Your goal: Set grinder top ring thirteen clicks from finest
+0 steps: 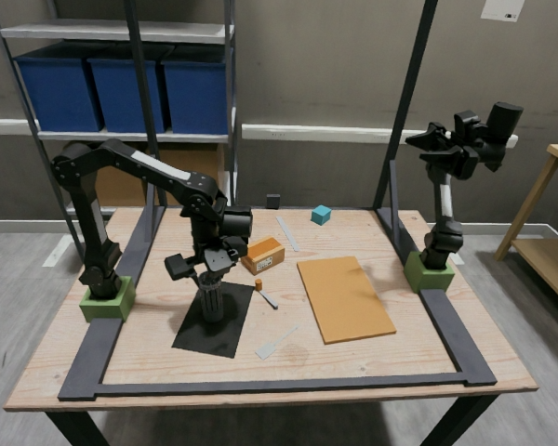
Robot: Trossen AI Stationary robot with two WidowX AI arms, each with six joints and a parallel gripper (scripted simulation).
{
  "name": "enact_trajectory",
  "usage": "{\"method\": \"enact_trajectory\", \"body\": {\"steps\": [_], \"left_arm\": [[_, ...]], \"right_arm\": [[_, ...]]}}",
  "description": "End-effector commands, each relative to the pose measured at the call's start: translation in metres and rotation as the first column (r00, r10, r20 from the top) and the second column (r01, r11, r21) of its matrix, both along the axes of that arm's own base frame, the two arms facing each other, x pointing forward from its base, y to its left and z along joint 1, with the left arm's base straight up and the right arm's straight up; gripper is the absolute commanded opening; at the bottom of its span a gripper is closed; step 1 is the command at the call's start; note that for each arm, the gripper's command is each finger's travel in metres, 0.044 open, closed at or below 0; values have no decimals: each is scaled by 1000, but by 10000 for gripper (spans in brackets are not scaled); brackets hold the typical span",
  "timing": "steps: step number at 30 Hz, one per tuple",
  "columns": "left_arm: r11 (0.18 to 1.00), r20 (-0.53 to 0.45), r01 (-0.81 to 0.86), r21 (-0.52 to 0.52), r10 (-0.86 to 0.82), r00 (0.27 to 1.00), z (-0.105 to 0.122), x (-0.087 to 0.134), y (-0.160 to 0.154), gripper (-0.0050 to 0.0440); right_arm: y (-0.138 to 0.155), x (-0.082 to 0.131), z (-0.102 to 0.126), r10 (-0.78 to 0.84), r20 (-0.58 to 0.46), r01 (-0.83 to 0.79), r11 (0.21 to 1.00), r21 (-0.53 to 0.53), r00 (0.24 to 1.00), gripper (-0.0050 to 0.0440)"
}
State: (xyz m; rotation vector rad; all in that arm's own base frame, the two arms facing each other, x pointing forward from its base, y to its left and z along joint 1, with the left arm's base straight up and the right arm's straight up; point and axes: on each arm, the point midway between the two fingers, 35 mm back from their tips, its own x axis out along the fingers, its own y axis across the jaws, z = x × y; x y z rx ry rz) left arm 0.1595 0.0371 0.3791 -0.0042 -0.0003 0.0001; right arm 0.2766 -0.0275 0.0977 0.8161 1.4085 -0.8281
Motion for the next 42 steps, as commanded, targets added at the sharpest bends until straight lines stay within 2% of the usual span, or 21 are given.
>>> {"method": "enact_trajectory", "body": {"steps": [1, 6, 19, 23, 25, 27, 30, 32, 33, 36, 42], "left_arm": [[1000, 2, 1, 9, -1, 1000, 3, 0, 0, 400], [1000, 2, 1, 9, -1, 1000, 3, 0, 0, 400], [1000, 2, 1, 9, -1, 1000, 3, 0, 0, 400], [1000, 2, 1, 9, -1, 1000, 3, 0, 0, 400], [1000, 2, 1, 9, -1, 1000, 3, 0, 0, 400], [1000, 2, 1, 9, -1, 1000, 3, 0, 0, 400], [1000, 2, 1, 9, -1, 1000, 3, 0, 0, 400], [1000, 2, 1, 9, -1, 1000, 3, 0, 0, 400], [1000, 2, 1, 9, -1, 1000, 3, 0, 0, 400], [1000, 2, 1, 9, -1, 1000, 3, 0, 0, 400], [1000, 2, 1, 9, -1, 1000, 3, 0, 0, 400]], "right_arm": [[1, 3, 8, 85, 32, -85, 996, -7, 996, 285], [1, 3, 8, 179, 31, -179, 984, -10, 983, 285], [1, 3, 8, 183, 31, -183, 983, -11, 983, 285], [0, 4, 8, 177, 31, -177, 984, -11, 984, 381], [0, 4, 8, 177, 31, -177, 984, -11, 984, 400], [0, 4, 8, 109, 32, -109, 994, -7, 994, 400], [0, 5, 9, -120, 33, 120, 993, 5, 992, 400], [0, 5, 9, -120, 33, 120, 993, 5, 992, 400], [0, 5, 9, -214, 34, 214, 977, 6, 976, 400], [0, 6, 9, -360, 31, 359, 933, 13, 933, 400], [0, 5, 8, -571, 23, 571, 821, 18, 821, 400]]}}
